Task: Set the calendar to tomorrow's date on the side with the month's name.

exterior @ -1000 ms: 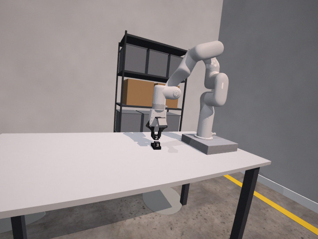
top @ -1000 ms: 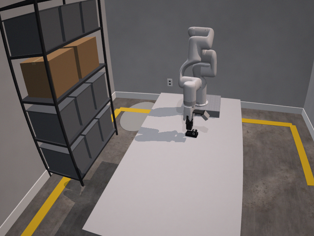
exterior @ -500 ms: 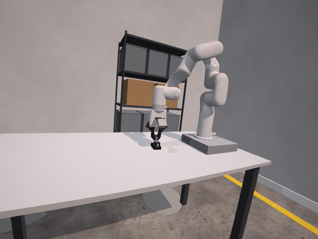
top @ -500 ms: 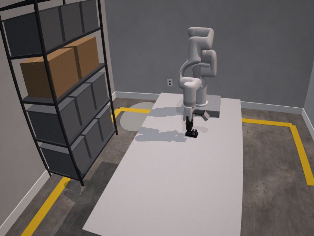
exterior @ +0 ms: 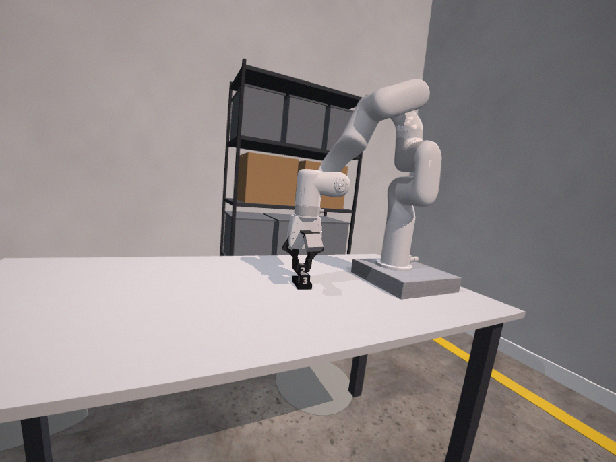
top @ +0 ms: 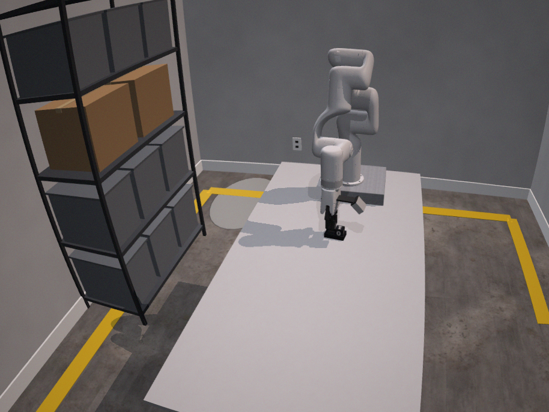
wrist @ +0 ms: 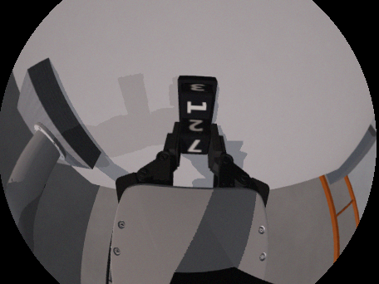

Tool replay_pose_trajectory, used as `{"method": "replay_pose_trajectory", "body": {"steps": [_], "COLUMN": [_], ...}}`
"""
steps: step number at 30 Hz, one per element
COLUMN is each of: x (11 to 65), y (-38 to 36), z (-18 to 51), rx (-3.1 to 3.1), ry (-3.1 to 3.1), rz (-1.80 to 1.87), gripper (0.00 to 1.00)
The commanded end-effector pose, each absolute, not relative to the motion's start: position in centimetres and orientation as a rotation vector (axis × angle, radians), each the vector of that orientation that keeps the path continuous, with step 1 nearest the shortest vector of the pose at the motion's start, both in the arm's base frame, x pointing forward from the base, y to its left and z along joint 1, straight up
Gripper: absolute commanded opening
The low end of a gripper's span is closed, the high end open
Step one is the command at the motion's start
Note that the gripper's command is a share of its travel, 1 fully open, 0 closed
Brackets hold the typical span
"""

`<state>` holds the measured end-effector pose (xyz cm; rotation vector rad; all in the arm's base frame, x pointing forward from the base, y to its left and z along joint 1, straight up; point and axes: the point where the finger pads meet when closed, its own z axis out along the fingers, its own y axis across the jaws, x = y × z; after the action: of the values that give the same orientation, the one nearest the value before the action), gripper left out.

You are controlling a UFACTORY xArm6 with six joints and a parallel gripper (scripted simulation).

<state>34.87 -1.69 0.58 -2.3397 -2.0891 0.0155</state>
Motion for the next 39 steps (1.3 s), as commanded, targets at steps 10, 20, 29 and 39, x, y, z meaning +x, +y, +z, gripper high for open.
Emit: {"method": "replay_pose_trajectory", "body": {"steps": [10, 20, 29, 39], "x": [35.02, 35.01, 35.01, 35.01], "y": [-1.7, -1.7, -1.7, -1.7], "z": [-0.14, -0.33, -0.33, -0.33], "rx": [-2.342, -2.342, -2.342, -2.342], "ry": [-2.091, -2.091, -2.091, -2.091], "rz": [0.011, 0.011, 0.011, 0.011], "gripper": [0.27, 0.27, 0.27, 0.27]}}
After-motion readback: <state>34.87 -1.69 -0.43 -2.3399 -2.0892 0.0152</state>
